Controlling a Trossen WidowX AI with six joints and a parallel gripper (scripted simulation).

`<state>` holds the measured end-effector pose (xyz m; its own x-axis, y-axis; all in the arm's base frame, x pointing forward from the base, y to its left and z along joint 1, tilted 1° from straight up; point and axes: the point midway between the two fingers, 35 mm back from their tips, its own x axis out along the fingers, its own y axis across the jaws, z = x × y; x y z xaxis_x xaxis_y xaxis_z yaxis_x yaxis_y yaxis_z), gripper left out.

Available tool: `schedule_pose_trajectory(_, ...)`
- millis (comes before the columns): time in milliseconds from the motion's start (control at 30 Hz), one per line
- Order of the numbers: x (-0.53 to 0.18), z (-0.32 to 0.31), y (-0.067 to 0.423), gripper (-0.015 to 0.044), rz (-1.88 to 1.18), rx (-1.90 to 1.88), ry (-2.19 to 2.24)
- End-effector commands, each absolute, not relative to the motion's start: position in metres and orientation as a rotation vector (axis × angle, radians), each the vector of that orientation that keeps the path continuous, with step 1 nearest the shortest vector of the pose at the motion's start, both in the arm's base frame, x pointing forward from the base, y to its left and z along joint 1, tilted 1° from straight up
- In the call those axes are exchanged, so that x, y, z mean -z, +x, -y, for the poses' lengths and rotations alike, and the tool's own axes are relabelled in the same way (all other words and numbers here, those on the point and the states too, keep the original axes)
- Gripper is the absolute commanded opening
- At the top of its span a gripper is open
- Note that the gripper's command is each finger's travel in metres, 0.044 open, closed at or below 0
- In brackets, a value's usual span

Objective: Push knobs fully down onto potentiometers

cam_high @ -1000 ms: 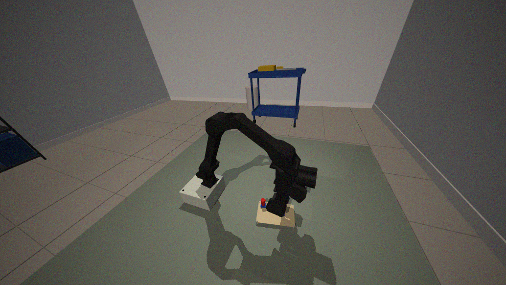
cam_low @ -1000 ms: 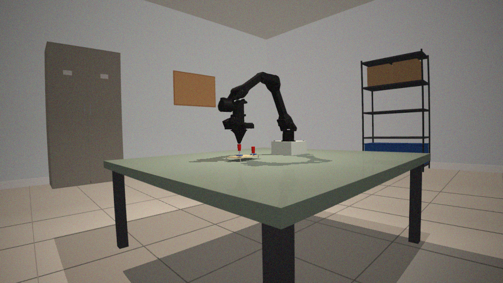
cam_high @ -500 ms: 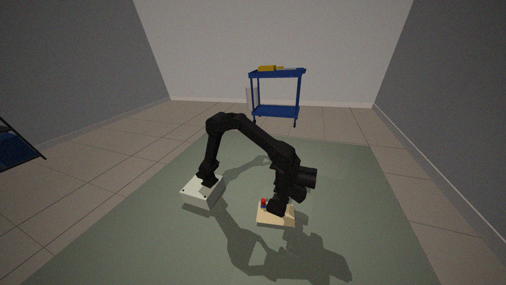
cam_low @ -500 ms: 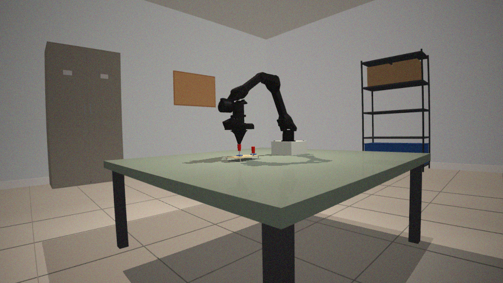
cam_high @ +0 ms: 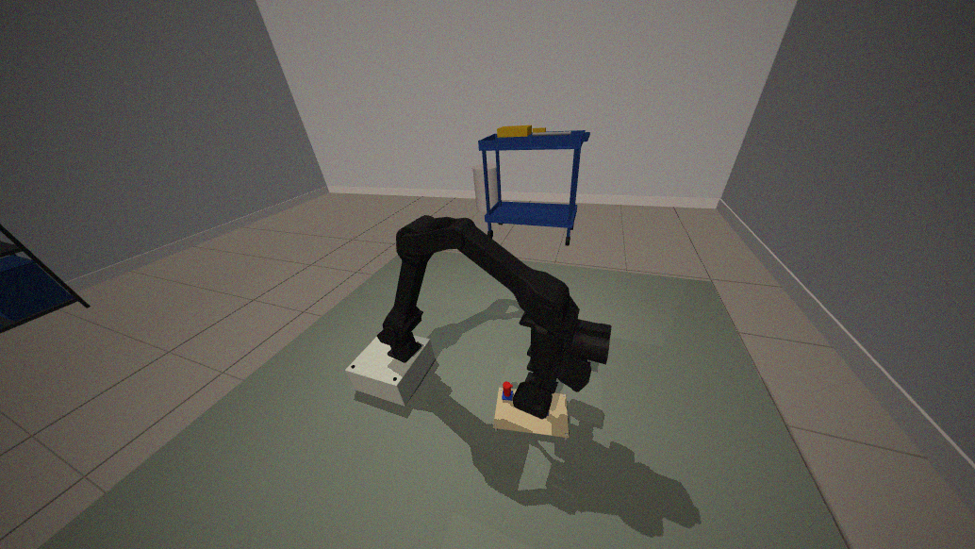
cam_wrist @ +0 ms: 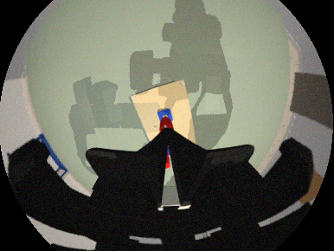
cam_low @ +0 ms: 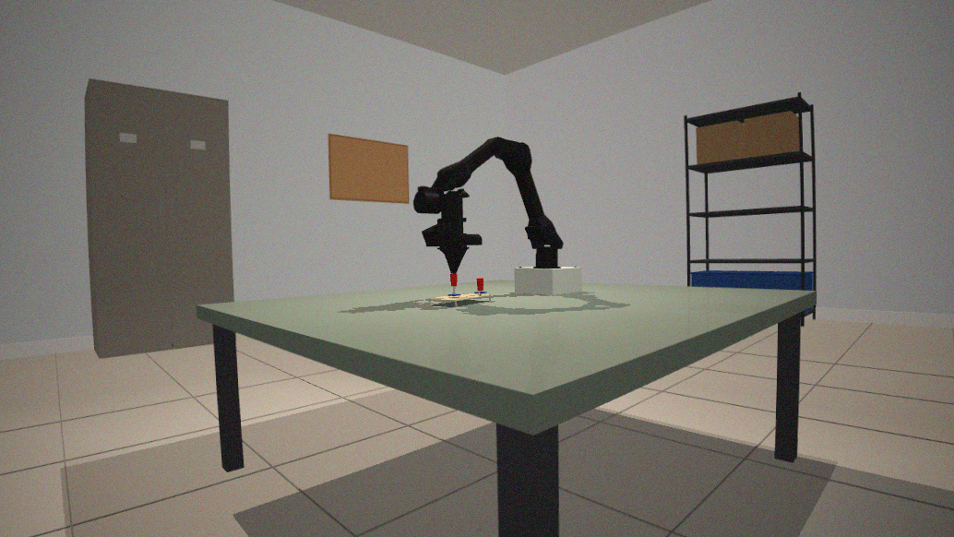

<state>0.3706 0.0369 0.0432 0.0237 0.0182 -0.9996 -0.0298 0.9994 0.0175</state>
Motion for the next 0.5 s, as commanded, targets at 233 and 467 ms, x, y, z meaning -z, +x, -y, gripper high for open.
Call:
schedule_pose_trajectory(233, -0.0377, -0.0377, 0.371, 0.0, -1.545, -0.045, -0.011)
schedule_pose_trajectory(467, -0.0356, -0.0377, 0.3711, 0.0, -1.545, -0.045, -0.011)
